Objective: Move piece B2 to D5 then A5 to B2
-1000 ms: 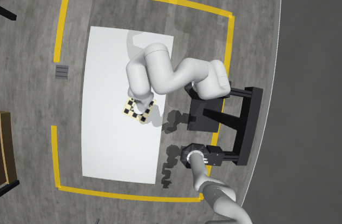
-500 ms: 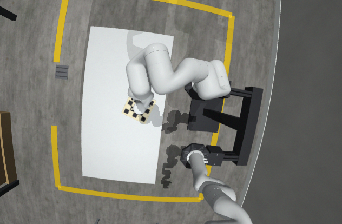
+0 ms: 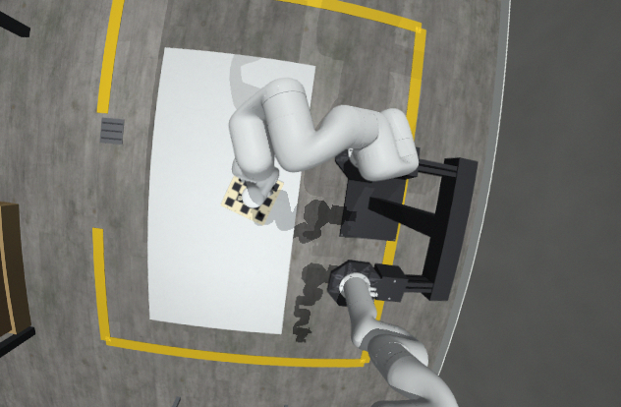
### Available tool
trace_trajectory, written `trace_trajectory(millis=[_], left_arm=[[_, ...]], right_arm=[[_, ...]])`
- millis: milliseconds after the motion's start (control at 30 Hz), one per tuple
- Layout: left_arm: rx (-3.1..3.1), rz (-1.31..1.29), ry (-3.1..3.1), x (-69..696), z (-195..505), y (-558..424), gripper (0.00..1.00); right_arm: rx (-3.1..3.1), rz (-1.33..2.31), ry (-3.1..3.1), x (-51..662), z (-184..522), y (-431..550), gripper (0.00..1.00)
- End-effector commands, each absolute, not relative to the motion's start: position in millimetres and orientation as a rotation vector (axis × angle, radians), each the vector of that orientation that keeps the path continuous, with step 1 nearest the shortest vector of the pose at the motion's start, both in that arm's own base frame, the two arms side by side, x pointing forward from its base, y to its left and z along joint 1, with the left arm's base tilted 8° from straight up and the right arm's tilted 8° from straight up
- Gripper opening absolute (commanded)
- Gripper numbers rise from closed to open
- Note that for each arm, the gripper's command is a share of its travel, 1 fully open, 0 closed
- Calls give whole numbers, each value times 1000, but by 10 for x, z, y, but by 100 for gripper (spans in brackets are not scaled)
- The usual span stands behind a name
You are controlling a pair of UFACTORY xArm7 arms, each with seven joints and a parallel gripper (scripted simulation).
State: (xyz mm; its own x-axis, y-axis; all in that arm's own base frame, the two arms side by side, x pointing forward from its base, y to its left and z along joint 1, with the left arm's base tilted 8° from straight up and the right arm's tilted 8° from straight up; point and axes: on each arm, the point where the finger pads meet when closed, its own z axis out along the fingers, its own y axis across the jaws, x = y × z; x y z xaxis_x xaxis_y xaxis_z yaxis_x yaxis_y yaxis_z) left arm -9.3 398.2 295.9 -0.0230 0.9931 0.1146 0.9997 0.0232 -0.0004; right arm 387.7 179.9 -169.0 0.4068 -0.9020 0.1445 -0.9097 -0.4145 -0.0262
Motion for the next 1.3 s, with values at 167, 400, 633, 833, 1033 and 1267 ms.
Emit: trace_trajectory(millis=[167,400,633,833,1033,1267], left_arm=[[-2134,-127,-2184,-94,2977,3991,100],[-2134,-127,-2184,-94,2977,3991,100],[-2134,-127,-2184,-94,2977,3991,100],[-2134,-127,-2184,-94,2977,3991,100],[-2134,-127,-2184,-94,2977,3991,100],[-2134,-127,-2184,-94,2977,3991,100]], right_arm=[[2590,212,-1669,3889,-1679,1811,0],[2590,212,-1669,3884,-1617,1818,0],[2590,212,-1669,3861,-1343,1852,0],[2590,212,-1669,3823,-903,1905,0],[2590,213,-1669,3807,-705,1929,0],[2590,213,-1669,3805,-689,1931,0]])
